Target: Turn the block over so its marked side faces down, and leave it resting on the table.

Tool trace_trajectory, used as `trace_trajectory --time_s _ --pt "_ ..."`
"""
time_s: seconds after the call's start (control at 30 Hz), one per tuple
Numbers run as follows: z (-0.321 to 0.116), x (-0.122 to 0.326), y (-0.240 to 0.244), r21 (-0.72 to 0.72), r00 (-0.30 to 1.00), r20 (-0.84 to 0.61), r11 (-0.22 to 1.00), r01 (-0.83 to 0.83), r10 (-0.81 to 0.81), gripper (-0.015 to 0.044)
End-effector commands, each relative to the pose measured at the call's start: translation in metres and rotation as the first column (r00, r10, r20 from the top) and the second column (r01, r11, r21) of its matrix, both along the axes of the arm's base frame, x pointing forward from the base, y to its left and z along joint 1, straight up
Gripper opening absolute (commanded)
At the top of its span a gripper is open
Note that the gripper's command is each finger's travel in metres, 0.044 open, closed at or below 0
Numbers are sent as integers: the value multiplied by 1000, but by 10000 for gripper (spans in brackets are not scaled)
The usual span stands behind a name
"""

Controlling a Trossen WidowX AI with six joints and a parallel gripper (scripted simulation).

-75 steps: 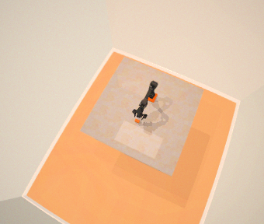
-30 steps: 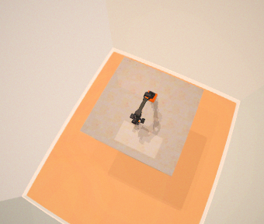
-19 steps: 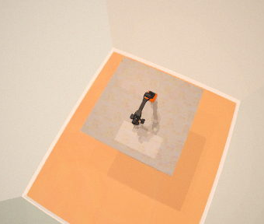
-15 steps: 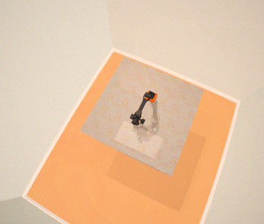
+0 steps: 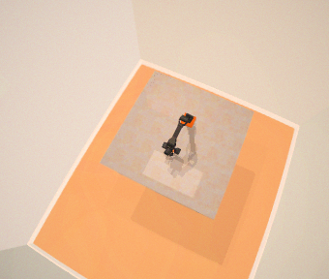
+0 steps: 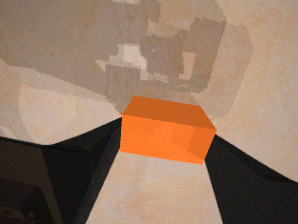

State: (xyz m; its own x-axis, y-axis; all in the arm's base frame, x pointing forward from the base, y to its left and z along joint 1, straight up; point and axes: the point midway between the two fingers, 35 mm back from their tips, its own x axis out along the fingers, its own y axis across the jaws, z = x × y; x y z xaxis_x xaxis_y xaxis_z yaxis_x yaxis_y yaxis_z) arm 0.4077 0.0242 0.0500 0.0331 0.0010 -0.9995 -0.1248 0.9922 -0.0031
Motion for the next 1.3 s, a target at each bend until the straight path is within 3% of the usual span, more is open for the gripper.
trace_trajectory --time_s 0.0,0.43,0.63,0.87,1.27 --pt "0 0 -1 -4 1000 0 1000 4 -4 249" --pt "0 0 -1 -4 1000 0 1000 4 -4 162" --pt "26 -1 0 -3 1000 1 1000 3 -3 5" --pt "29 0 0 -2 1000 9 1000 4 -4 0" --pt "22 4 0 19 986 167 1000 4 -7 0"
